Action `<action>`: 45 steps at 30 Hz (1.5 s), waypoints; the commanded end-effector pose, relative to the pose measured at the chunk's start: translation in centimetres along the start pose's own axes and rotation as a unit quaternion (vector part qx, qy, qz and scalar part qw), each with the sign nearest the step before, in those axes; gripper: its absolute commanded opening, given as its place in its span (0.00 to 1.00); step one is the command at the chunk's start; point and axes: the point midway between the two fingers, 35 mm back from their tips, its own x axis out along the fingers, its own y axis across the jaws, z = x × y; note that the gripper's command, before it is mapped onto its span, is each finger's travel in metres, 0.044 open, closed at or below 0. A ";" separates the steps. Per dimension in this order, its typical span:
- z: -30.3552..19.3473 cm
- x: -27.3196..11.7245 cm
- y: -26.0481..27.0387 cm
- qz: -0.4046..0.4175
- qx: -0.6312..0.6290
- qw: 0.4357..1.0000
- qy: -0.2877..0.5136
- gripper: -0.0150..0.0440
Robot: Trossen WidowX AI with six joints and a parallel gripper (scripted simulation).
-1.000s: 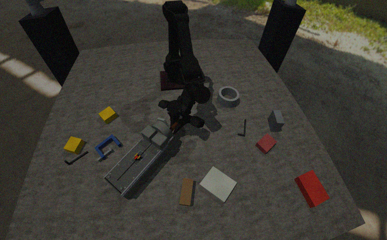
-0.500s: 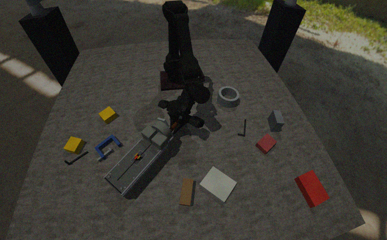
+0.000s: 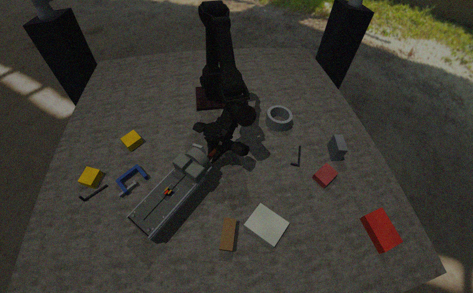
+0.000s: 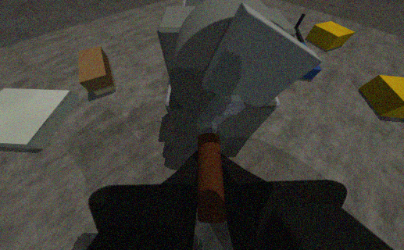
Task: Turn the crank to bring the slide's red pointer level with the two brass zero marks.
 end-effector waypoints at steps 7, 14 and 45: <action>-0.3 0.3 -0.9 -0.011 -0.002 1.000 0.003 0.25; -0.2 0.2 -1.0 -0.011 -0.002 1.000 0.003 0.25; -0.2 0.2 -1.4 -0.012 -0.003 1.000 0.003 0.25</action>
